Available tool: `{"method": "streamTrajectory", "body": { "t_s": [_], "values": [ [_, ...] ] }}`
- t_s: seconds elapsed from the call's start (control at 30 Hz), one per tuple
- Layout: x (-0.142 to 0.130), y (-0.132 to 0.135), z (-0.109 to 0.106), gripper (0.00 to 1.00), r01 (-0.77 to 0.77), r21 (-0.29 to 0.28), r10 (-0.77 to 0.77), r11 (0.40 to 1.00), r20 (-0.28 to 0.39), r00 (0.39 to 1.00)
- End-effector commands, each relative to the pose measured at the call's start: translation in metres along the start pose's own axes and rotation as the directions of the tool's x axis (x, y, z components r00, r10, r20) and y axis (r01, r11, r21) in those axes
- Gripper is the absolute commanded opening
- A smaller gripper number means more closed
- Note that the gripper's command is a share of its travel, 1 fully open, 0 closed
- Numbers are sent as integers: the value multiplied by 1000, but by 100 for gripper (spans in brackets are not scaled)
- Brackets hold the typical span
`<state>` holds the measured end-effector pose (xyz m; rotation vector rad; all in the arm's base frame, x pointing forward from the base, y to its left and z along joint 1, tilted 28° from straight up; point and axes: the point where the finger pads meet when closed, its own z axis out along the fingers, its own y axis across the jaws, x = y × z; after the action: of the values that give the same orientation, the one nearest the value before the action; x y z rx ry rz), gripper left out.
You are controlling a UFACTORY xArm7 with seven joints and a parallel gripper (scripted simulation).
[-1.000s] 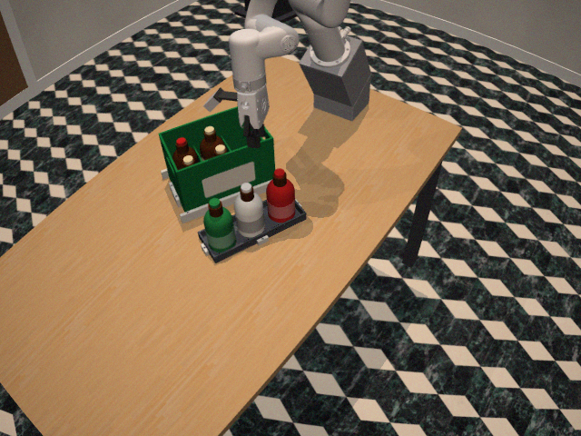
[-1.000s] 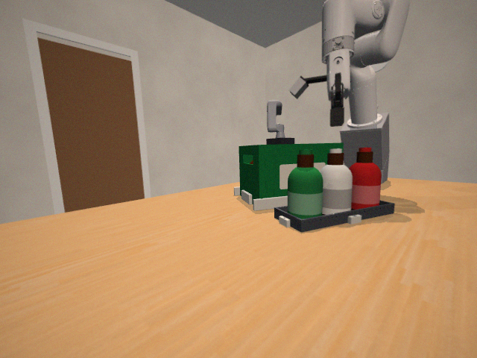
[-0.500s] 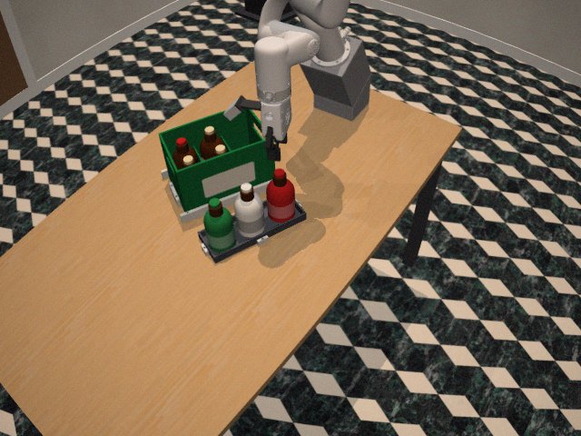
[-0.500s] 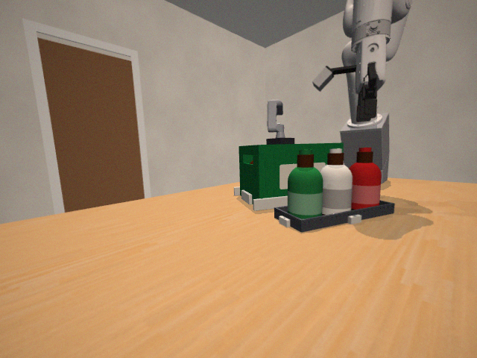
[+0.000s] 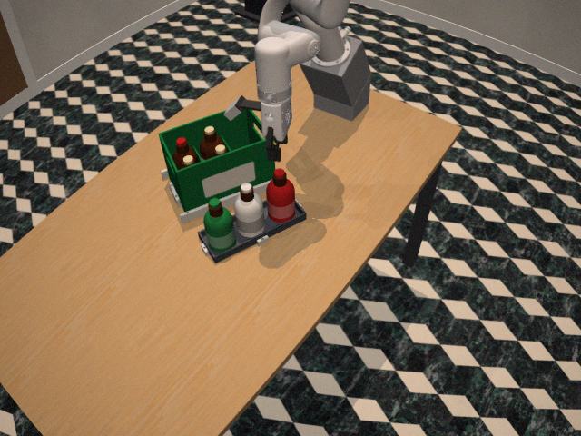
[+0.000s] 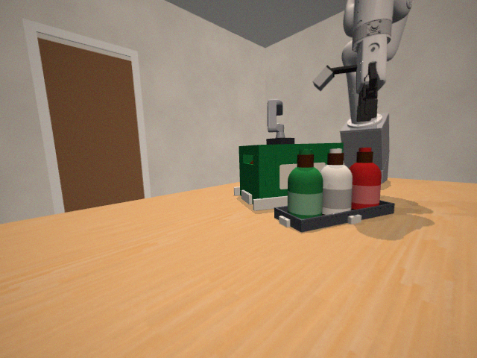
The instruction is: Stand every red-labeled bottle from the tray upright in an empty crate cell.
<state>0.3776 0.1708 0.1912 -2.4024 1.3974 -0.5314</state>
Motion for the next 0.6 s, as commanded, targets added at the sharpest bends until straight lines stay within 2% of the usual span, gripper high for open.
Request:
{"method": "streamTrajectory", "body": {
  "t_s": [0.0, 0.57],
  "values": [
    [0, -1, -1, 65, 0, 3, 0, 1000, 0, 1000],
    [0, -1, 6, 65, 0, 3, 0, 1000, -1, 1000]
  ]
}}
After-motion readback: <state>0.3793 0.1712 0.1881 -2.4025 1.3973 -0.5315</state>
